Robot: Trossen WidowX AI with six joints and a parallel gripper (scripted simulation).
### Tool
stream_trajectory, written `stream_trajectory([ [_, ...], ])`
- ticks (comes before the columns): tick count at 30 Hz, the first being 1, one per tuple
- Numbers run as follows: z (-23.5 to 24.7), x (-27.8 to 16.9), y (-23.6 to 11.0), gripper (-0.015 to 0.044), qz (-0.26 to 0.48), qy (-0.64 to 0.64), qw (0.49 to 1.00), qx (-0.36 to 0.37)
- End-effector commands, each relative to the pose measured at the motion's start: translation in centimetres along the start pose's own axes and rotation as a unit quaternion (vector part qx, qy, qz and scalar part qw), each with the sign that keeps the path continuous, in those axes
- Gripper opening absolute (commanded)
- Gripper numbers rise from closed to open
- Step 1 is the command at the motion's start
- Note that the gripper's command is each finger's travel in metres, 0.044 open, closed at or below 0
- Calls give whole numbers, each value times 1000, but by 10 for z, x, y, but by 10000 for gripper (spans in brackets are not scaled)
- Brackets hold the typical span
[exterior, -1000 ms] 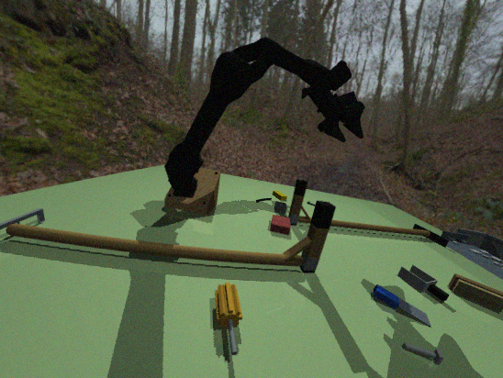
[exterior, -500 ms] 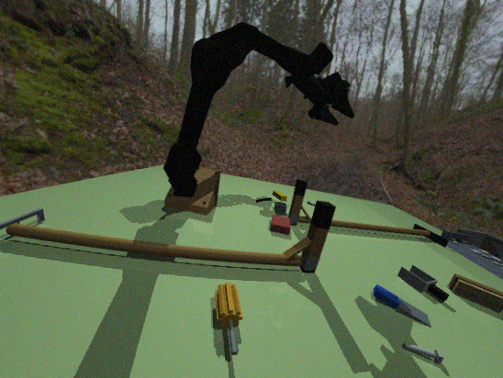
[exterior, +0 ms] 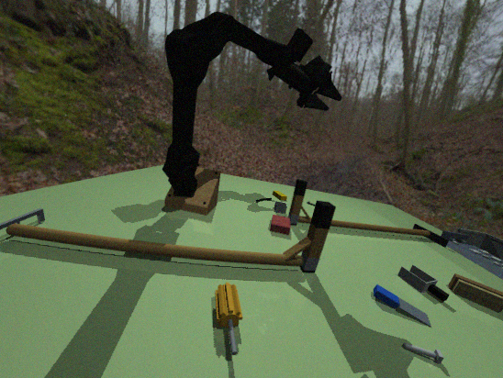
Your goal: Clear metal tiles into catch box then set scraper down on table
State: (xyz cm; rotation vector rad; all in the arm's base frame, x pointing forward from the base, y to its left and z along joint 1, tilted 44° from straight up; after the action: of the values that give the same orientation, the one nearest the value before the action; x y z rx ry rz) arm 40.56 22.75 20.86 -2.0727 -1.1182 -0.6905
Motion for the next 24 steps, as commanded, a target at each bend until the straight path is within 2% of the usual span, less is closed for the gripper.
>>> stream_trajectory([
  [1,-4,0,-17,440,-18,5,1000,-1],
  [24,-30,-16,-94,440,-98,45,994,4],
])
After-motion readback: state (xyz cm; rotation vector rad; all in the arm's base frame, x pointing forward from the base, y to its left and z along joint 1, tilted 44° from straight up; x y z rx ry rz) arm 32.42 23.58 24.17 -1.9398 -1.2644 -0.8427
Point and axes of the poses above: the point midway between the two fingers, 35 mm back from their tips, its own y axis out along the fingers, its own z axis across the jaws, x = y × z, the point moved 1 cm from there along -y, back along the fingers, and after that the axes turned 11 degrees about y, right-handed, at the moved point
